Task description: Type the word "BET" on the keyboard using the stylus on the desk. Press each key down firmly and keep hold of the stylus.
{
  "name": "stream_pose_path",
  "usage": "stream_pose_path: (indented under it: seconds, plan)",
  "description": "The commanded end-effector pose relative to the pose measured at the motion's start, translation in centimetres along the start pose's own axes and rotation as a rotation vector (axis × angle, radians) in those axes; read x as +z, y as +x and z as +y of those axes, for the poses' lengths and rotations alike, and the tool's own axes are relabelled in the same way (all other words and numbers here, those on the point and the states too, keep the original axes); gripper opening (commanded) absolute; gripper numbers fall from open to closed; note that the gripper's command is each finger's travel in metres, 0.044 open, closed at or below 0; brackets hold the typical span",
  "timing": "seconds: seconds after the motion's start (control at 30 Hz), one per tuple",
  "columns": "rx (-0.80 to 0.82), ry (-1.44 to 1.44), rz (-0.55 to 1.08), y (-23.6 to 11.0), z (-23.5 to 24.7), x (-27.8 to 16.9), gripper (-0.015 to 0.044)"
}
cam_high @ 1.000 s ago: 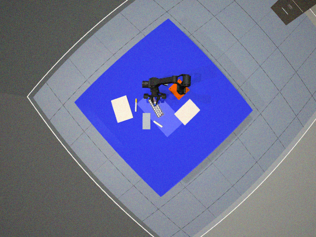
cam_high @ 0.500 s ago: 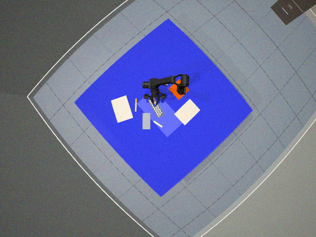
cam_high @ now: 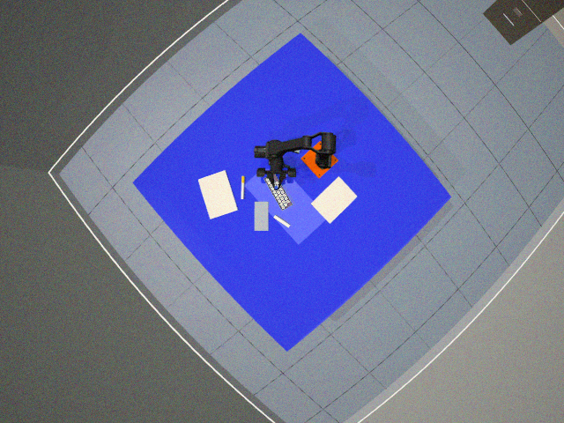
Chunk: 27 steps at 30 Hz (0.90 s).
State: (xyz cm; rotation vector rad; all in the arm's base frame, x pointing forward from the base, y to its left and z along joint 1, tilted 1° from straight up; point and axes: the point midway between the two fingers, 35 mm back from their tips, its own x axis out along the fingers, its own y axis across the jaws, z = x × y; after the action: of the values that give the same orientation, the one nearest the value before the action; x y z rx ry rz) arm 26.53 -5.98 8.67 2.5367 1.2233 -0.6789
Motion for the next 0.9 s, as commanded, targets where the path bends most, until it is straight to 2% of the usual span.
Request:
stream_pose_path:
  seconds: [0.0,0.87]
  plan:
    - [-0.002,0.005,0.003,0.17,-0.02,0.25,0.0081]
    - [-0.002,0.005,0.003,0.73,-0.04,1.22,0.0081]
